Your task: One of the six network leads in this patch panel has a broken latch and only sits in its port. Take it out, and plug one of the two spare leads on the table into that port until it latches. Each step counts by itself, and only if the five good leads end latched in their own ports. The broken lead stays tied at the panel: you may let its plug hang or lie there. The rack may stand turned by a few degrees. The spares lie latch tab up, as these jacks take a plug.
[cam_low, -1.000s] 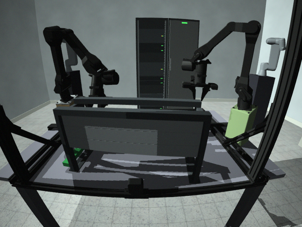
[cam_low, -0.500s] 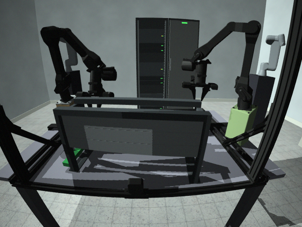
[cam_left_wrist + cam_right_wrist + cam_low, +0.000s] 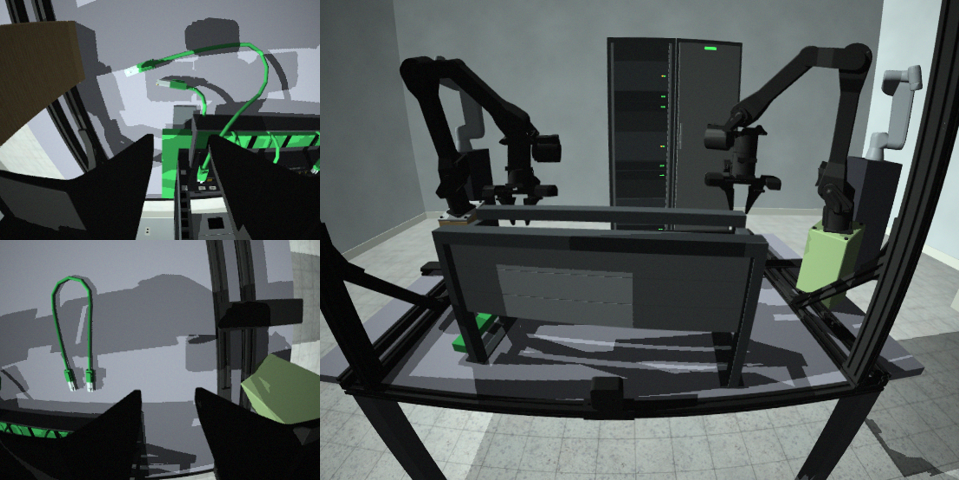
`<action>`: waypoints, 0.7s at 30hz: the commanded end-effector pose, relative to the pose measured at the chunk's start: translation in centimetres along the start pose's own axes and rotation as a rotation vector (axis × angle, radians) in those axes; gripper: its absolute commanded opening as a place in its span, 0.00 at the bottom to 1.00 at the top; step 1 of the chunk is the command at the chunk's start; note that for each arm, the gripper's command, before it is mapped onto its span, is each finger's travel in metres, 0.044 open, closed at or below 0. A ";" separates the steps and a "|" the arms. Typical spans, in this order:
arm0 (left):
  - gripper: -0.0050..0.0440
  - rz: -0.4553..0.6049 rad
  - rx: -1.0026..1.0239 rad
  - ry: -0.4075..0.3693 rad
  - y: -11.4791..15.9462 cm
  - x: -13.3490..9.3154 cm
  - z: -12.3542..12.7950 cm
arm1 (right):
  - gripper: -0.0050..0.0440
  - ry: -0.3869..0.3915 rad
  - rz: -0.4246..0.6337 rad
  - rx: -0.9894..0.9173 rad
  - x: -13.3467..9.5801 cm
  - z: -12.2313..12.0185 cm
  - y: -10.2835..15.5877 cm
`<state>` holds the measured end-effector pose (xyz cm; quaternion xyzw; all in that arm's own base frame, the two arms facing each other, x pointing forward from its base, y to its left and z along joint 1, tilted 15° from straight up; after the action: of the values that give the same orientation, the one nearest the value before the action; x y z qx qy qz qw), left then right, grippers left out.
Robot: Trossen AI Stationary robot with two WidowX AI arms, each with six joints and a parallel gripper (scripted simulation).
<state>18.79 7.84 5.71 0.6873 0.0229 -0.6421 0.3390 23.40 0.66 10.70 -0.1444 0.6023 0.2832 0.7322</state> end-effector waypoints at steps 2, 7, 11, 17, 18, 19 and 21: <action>0.46 -0.007 0.001 0.001 -0.2 -0.1 0.3 | 0.46 0.000 0.000 0.000 0.0 0.0 0.0; 0.46 -0.123 0.007 0.018 -4.6 -2.2 2.5 | 0.46 0.000 0.000 0.000 0.0 0.0 0.0; 0.46 -0.123 0.007 0.018 -4.6 -2.2 2.5 | 0.46 0.000 0.000 0.000 0.0 0.0 0.0; 0.46 -0.123 0.007 0.018 -4.6 -2.2 2.5 | 0.46 0.000 0.000 0.000 0.0 0.0 0.0; 0.46 -0.123 0.007 0.018 -4.6 -2.2 2.5 | 0.46 0.000 0.000 0.000 0.0 0.0 0.0; 0.46 -0.123 0.007 0.018 -4.6 -2.2 2.5 | 0.46 0.000 0.000 0.000 0.0 0.0 0.0; 0.46 -0.123 0.007 0.018 -4.6 -2.2 2.5 | 0.46 0.000 0.000 0.000 0.0 0.0 0.0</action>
<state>14.28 11.11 5.81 0.6915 0.0647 -0.6549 0.2979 23.40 0.66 10.70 -0.1444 0.6023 0.2832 0.7322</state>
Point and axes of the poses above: on each arm, the point midway between the two fingers, 35 mm back from their tips, its own x axis out along the fingers, its own z axis across the jaws, y = z × x, the point moved 5 cm from there along -x, back along the fingers, and after that the axes turned 6 degrees about -x, right-handed, at the moved point
